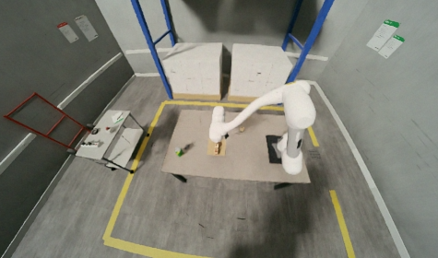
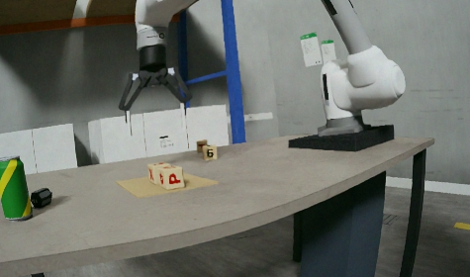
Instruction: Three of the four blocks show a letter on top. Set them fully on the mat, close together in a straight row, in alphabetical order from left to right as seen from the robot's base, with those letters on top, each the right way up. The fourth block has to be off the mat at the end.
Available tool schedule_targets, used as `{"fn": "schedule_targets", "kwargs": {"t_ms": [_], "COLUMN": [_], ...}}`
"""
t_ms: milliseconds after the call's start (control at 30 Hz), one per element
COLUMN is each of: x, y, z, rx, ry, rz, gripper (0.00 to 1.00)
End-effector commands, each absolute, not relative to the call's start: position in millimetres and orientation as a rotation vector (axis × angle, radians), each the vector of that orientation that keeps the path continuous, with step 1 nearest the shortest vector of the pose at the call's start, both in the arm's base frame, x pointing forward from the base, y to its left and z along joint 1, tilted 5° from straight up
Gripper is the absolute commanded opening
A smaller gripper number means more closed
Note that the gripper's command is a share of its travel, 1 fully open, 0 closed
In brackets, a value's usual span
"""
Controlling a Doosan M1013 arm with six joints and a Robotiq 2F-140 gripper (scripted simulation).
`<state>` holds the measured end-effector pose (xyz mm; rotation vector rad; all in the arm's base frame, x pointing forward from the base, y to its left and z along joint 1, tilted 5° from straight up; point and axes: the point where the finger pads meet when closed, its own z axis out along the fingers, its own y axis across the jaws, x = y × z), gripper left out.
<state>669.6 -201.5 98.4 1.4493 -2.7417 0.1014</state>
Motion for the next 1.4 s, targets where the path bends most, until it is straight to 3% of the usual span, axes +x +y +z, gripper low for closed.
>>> {"fn": "schedule_targets", "kwargs": {"t_ms": [0, 633, 1367], "x": [646, 488, 276], "y": [-245, -412, -510], "z": [104, 121, 133], "rx": [1.258, 0.213, -0.991], "ry": [-2.842, -3.128, -3.007], "rz": [0.106, 0.114, 0.124], "gripper": [1.00, 1.00, 1.00]}}
